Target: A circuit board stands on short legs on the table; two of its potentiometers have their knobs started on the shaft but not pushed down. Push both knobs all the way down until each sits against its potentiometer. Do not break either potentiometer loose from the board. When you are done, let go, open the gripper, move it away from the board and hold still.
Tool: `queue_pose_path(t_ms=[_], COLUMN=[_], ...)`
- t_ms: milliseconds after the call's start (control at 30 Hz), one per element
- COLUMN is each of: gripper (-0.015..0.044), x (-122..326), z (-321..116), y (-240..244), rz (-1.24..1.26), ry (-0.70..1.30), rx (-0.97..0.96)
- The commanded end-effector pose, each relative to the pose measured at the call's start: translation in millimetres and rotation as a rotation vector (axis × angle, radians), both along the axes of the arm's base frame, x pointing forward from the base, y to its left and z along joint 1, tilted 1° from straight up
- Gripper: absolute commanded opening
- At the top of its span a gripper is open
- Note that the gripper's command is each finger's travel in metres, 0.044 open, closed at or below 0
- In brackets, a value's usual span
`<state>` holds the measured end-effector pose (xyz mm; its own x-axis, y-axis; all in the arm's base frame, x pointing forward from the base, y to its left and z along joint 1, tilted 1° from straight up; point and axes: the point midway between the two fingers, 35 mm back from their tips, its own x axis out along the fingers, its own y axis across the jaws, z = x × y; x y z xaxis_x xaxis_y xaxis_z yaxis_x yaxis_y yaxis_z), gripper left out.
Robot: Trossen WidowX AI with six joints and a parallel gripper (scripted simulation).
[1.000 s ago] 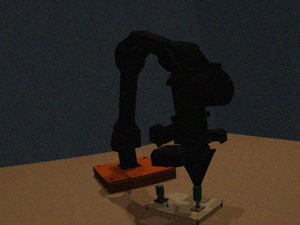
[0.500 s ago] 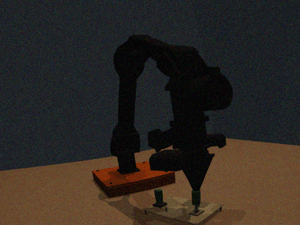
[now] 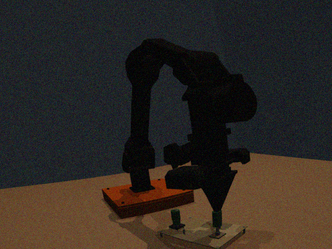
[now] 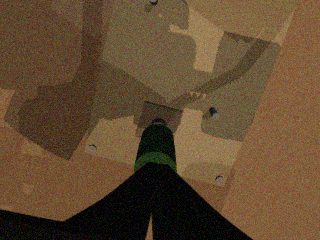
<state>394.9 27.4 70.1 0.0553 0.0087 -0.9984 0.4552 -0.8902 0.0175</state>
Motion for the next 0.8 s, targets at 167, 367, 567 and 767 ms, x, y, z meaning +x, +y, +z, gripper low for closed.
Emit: queue_pose_path(t_ms=[167, 367, 567, 767], gripper=[0.0000, 0.0000, 0.0000, 0.0000], x=[3.6, 3.6, 3.6, 3.7], z=[-29.0, -29.9, -31.1, -33.6], y=[-0.3, -0.3, -0.3, -0.3], rz=[-0.003, -0.003, -0.003, -0.003], ry=[0.027, 0.027, 0.027, 0.027], rx=[-0.006, -0.006, -0.006, -0.006])
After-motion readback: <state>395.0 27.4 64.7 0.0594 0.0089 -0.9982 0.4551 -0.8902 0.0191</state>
